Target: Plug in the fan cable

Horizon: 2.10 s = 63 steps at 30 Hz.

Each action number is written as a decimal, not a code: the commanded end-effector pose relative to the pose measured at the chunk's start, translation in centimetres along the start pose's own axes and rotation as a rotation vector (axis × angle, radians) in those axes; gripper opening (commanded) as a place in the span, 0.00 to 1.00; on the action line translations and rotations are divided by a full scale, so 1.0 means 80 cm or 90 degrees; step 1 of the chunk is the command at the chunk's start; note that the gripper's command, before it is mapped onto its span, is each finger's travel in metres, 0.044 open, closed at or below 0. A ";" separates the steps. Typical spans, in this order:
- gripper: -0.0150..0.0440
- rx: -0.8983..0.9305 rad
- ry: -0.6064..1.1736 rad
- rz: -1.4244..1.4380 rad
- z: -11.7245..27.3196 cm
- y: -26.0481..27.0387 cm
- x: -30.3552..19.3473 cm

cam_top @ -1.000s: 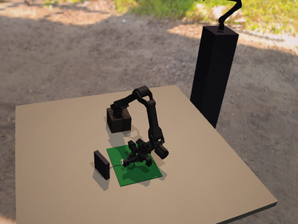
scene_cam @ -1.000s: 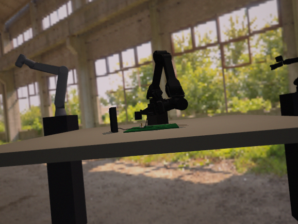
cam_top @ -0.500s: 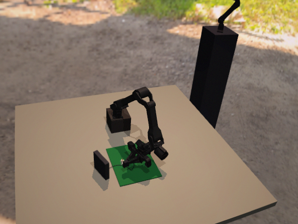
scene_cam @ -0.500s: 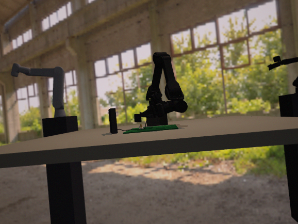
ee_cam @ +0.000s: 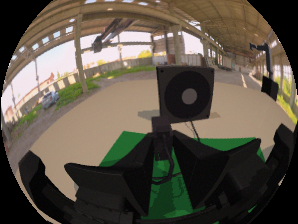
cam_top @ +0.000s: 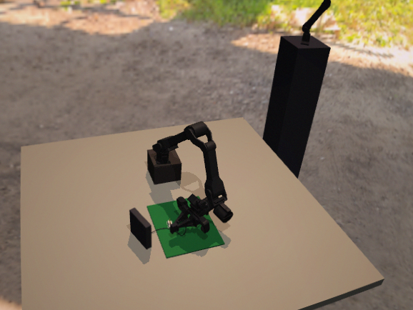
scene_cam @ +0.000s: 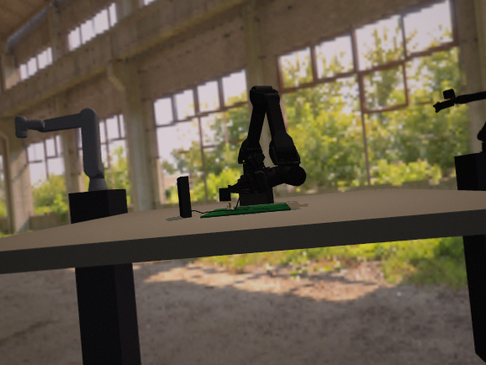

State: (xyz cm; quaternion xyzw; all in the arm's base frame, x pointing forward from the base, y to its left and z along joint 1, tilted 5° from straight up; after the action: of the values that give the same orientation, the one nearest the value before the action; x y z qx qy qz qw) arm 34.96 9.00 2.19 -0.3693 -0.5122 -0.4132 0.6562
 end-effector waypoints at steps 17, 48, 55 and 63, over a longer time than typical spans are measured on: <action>0.25 -0.001 0.000 0.000 -0.003 0.002 -0.014; 0.25 -0.001 0.000 0.000 -0.006 0.004 -0.031; 0.25 -0.001 0.000 0.000 -0.007 0.005 -0.034; 0.25 -0.001 0.000 0.000 -0.008 0.006 -0.039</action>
State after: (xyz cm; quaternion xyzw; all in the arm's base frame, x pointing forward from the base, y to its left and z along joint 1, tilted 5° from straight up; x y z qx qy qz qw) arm 35.21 9.13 -0.56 -0.3694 -0.5121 -0.4131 0.6562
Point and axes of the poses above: the point midway between the two fingers, 35 mm back from their tips, its own z axis back along the fingers, its own y axis across the jaws, x = y × z, the point moved 10 cm from there along z, back along the fingers, and after that the axes turned 10 degrees about z, right-handed, at the moved point
